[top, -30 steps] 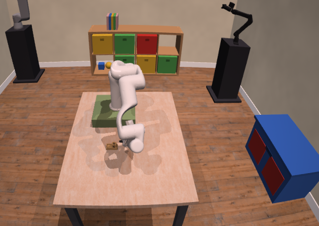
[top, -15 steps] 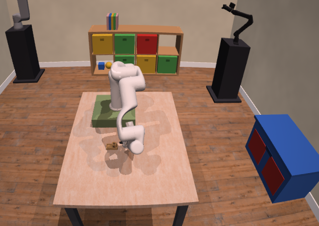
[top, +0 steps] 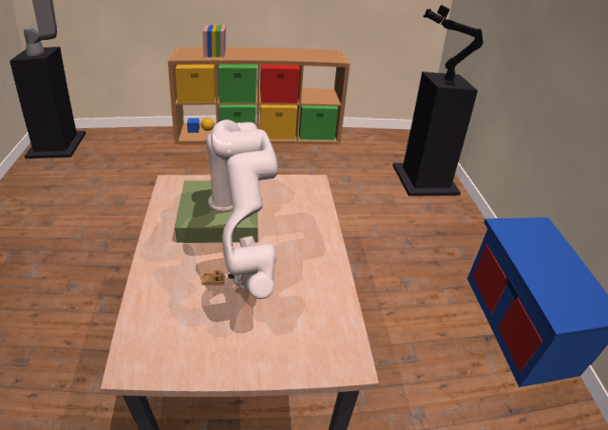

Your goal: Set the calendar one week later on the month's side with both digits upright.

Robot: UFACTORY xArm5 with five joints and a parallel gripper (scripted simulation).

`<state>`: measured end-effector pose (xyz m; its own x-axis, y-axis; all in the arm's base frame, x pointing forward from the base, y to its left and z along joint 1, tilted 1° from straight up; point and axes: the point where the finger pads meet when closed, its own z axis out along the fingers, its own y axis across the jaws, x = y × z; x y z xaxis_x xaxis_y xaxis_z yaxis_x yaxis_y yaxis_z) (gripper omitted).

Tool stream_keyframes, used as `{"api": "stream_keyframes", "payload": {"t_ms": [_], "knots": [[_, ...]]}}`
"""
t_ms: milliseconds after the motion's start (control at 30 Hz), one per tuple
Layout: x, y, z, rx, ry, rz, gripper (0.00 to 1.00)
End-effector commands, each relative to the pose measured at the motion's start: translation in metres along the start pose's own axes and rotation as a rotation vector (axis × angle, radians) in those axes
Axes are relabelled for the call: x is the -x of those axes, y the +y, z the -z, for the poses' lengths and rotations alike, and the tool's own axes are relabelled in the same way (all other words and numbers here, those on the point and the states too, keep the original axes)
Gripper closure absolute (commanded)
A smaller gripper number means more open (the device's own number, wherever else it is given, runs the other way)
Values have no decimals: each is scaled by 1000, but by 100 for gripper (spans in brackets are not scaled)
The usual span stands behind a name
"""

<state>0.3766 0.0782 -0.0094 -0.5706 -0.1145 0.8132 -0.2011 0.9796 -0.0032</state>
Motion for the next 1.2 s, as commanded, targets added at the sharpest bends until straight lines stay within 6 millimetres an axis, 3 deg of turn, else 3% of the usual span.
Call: {"api": "stream_keyframes", "payload": {"t_ms": [0, 600, 1167], "knots": [[6, 0, -2, 0, -4, 0, 73], [22, 0, -14, 0, -4, 0, 73], [25, 0, -16, 0, -4, 0, 73]]}}
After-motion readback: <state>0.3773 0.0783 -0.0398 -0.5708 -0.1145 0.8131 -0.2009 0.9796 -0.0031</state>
